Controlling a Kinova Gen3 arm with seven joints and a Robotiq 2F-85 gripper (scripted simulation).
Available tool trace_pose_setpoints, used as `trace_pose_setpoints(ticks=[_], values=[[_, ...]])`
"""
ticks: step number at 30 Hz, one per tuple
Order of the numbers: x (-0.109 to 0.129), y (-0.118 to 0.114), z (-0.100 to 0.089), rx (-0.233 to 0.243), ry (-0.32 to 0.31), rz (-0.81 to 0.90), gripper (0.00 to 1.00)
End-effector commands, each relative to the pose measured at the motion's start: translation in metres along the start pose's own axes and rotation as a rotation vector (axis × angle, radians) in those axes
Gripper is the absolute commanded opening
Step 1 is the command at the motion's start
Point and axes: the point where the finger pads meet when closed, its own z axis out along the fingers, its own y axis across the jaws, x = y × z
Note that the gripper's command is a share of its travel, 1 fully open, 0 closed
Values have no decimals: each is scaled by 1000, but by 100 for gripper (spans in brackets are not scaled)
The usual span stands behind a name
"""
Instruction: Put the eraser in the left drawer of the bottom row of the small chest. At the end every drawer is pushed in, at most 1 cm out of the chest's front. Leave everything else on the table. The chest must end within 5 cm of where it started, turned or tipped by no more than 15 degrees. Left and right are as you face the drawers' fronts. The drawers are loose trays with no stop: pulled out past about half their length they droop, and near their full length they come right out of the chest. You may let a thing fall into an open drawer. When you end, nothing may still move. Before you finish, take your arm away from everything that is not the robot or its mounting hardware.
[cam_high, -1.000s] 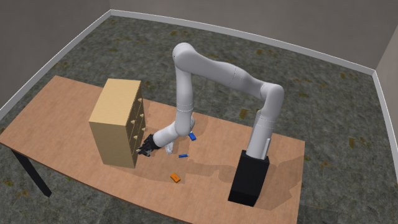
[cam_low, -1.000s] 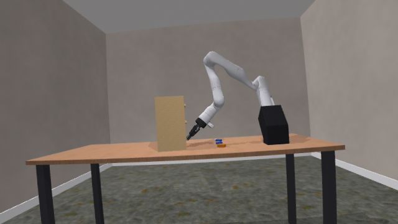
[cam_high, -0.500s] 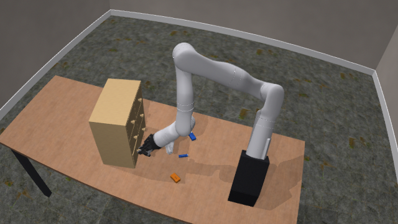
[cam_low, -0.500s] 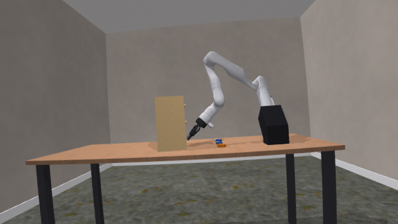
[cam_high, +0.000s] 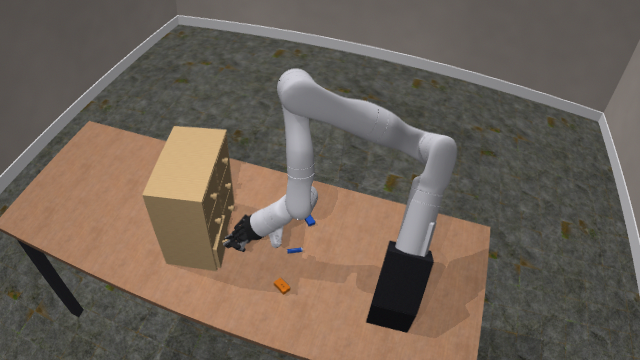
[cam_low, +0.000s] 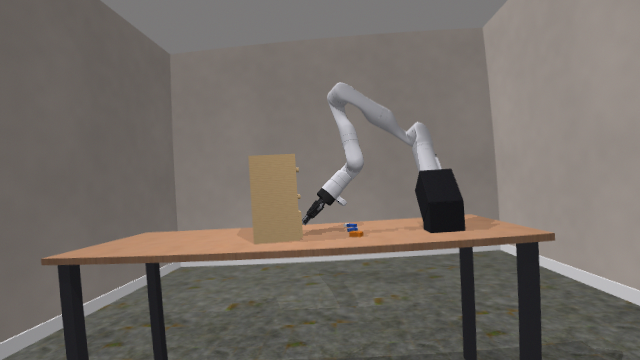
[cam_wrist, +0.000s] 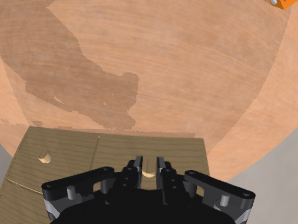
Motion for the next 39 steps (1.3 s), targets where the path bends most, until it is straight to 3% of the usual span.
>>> trace_pose_setpoints(ticks=[1, 39], values=[[4, 1, -4, -2, 1, 5, 13], [38, 2, -35, -6, 12, 5, 13]])
